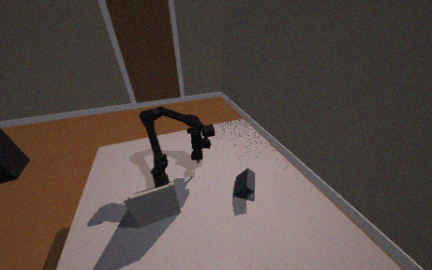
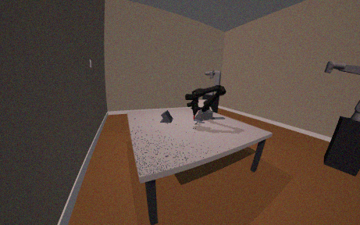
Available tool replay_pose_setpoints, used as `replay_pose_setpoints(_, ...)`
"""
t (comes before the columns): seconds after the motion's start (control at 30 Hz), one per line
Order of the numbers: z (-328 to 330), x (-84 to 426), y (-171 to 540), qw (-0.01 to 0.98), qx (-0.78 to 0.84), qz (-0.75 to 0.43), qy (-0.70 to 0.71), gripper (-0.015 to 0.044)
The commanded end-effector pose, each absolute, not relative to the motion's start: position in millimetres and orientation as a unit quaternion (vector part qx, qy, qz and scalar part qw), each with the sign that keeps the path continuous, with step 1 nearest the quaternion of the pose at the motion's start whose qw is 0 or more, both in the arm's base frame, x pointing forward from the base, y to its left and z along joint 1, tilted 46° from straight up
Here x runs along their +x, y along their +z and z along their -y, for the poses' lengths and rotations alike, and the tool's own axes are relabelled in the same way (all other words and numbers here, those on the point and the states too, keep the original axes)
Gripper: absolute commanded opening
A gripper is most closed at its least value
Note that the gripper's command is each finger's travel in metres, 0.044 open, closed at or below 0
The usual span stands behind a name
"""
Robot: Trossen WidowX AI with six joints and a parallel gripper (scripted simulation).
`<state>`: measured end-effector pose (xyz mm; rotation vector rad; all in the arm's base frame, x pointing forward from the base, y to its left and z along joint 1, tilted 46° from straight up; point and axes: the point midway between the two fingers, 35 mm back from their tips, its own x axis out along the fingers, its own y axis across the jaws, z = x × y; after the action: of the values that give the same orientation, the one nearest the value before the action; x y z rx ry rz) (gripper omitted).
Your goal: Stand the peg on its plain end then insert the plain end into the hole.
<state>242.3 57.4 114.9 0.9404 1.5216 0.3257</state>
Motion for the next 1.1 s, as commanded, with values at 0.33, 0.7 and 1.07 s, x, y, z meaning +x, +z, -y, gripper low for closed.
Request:
replay_pose_setpoints(0.33, -46.4, 246.5, 105.6, 0.643, 0.380, -0.650, 0.143, 0.0000)
replay_pose_setpoints(0.7, -39.0, 252.6, 90.1, 0.675, 0.349, -0.635, 0.140, 0.0000)
replay_pose_setpoints(1.07, -31.4, 258.7, 75.7, 0.706, 0.317, -0.619, 0.136, 0.0000)
